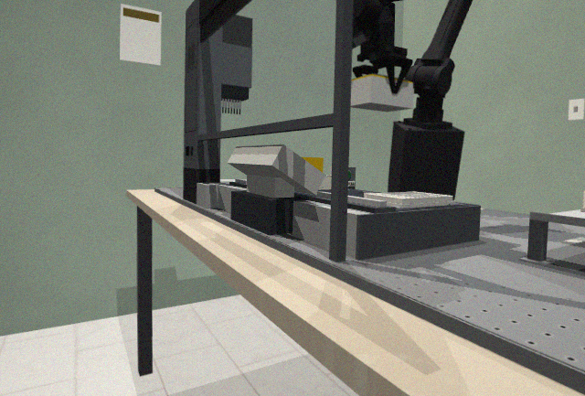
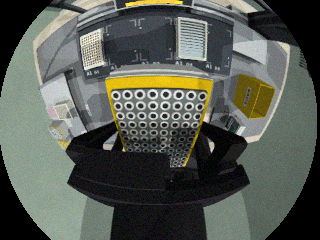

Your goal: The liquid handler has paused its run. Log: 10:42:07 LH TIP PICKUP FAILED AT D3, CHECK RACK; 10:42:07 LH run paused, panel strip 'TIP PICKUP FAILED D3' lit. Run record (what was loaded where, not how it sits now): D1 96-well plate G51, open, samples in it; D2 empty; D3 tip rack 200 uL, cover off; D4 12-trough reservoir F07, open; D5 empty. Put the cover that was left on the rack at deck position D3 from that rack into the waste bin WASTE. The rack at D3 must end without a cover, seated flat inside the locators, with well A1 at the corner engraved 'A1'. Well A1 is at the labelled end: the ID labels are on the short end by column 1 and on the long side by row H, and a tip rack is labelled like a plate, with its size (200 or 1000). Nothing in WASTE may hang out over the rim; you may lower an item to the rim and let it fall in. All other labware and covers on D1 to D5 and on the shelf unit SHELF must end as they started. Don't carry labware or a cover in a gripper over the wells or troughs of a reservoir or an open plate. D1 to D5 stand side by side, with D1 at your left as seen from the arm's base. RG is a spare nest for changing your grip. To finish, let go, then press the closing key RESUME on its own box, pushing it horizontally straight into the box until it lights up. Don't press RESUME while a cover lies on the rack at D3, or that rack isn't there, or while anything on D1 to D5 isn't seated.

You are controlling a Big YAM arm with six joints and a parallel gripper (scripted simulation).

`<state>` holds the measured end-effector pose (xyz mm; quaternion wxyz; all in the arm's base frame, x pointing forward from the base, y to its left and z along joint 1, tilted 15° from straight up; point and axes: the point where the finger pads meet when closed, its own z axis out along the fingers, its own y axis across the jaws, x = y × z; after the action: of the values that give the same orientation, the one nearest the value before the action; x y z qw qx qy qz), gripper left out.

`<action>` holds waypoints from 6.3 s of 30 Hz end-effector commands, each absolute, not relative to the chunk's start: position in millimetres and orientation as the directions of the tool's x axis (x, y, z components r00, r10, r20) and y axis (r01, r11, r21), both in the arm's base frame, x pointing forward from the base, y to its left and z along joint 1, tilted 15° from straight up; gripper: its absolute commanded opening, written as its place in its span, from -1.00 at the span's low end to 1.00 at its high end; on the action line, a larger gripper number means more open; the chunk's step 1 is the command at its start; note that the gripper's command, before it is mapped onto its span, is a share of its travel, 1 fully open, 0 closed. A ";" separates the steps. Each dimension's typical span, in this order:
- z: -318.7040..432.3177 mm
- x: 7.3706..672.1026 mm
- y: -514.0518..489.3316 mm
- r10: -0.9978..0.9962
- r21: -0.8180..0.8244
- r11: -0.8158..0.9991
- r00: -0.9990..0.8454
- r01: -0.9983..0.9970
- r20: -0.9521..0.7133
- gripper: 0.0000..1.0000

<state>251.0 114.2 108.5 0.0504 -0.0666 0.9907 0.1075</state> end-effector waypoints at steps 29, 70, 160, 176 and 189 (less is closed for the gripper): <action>145.6 395.5 140.5 -0.149 0.214 0.959 -0.973 -0.185 -0.176 -1.00; 156.5 394.9 141.1 -0.149 0.215 0.958 -0.968 -0.192 -0.203 -1.00; 66.7 385.3 153.2 -0.138 0.209 0.964 -0.981 -0.165 -0.136 -1.00; 43.9 387.0 159.0 -0.140 0.209 0.964 -0.981 -0.167 -0.136 -1.00; 26.0 390.6 157.5 -0.126 0.209 0.966 -0.983 -0.153 -0.136 -1.00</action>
<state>385.0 158.3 32.3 0.0554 -0.0838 0.9887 0.1109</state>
